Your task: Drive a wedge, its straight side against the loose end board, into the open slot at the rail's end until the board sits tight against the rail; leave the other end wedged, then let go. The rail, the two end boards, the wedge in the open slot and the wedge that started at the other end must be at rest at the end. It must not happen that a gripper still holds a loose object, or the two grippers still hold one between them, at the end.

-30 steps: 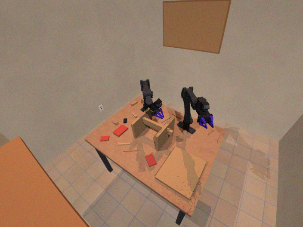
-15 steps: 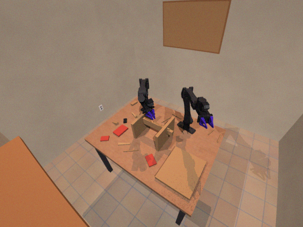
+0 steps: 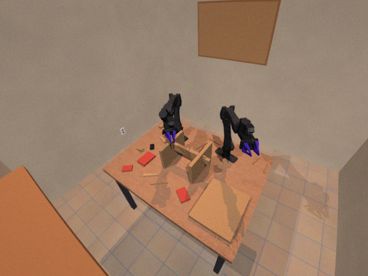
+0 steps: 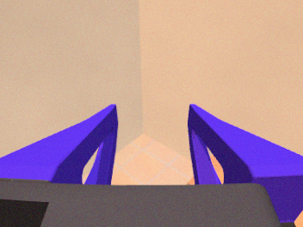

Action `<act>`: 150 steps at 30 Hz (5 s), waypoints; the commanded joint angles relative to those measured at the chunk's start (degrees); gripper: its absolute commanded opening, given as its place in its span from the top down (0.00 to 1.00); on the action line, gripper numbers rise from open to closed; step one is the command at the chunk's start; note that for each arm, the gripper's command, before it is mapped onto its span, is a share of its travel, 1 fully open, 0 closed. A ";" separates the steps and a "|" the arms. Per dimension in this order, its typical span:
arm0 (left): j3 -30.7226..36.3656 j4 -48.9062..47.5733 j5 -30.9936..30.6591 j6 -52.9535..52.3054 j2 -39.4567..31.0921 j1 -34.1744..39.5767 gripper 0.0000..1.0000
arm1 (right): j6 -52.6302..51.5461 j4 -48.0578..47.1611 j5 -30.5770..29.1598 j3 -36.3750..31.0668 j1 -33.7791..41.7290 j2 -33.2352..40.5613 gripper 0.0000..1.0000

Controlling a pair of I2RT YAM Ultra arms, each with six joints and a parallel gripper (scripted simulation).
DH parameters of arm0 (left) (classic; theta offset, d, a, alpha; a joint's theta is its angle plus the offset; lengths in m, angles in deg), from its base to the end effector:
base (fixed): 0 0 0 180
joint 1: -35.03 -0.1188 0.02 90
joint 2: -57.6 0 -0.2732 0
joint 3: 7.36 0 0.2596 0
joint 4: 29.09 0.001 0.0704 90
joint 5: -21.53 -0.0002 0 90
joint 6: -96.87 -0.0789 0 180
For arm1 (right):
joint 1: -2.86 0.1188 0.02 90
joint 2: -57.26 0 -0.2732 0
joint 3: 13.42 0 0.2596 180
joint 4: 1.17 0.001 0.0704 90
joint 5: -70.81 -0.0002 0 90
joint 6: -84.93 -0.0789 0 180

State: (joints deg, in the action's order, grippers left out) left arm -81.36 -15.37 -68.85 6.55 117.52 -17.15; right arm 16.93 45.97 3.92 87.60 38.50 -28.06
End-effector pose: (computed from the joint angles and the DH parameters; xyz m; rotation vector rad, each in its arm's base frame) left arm 0.1739 0.2248 0.4191 -0.6990 1.4499 0.7116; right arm 0.2817 0.2413 0.3866 -1.2280 1.7306 0.5683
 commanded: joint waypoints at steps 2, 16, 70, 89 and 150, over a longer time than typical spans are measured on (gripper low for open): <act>-1.73 0.75 -0.05 0.37 0.48 0.34 0.57 | -3.13 -5.67 -2.91 -2.19 -3.63 4.25 0.80; -1.73 0.75 -0.05 0.37 0.48 0.34 0.57 | -8.63 -14.62 -8.67 -9.43 -12.53 10.38 0.80; -1.73 0.75 -0.05 0.37 0.48 0.34 0.57 | -22.01 -35.86 -23.22 -25.91 -35.40 25.44 0.80; -1.73 0.76 -0.05 0.27 0.48 0.34 1.00 | -22.33 -35.15 -23.28 -26.84 -35.48 25.86 0.80; 9.93 37.49 18.92 15.88 -12.19 55.58 1.00 | -22.33 -35.09 -23.31 -27.11 -35.34 25.02 0.80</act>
State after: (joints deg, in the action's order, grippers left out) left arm -72.90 18.60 -51.95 20.82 107.40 35.79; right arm -5.08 12.05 -19.11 59.91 2.74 -2.59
